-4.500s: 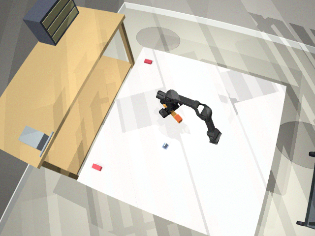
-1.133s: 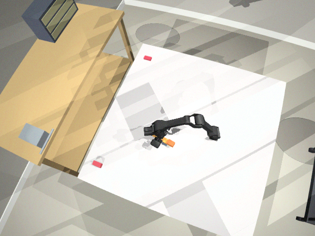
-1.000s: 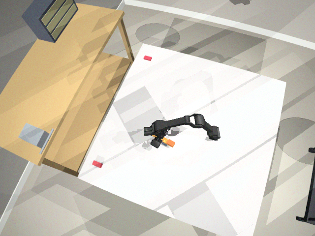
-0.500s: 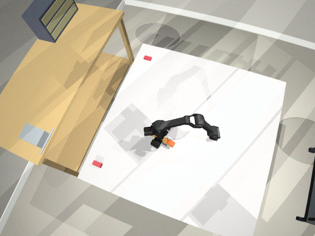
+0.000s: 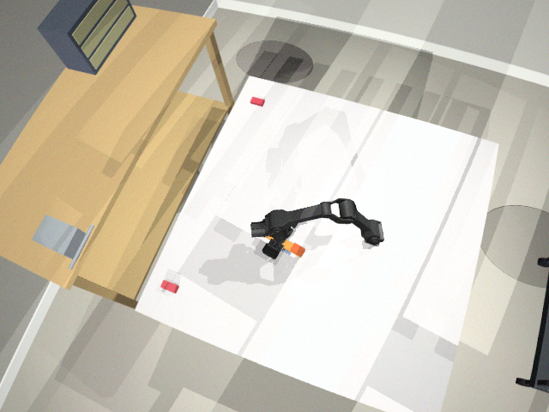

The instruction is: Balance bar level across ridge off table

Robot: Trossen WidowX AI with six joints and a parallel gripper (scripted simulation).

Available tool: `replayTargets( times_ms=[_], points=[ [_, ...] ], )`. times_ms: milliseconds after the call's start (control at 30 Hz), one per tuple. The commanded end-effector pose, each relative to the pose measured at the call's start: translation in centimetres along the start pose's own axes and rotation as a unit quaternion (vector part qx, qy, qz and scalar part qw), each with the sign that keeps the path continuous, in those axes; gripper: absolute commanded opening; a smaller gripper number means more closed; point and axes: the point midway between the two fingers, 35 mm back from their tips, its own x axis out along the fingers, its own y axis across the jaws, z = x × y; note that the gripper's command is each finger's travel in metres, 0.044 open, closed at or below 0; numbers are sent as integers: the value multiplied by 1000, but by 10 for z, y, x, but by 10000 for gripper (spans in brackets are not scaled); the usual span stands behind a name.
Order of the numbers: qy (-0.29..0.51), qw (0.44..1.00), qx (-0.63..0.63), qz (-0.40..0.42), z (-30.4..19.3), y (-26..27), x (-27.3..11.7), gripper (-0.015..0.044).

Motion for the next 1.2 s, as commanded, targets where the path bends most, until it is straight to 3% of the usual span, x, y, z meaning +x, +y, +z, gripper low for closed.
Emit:
replayTargets(
  times_ms=[0,1167],
  points=[
    [0,1000,2,0,0,0,1,0],
    [0,1000,2,0,0,0,3,0]
  ],
)
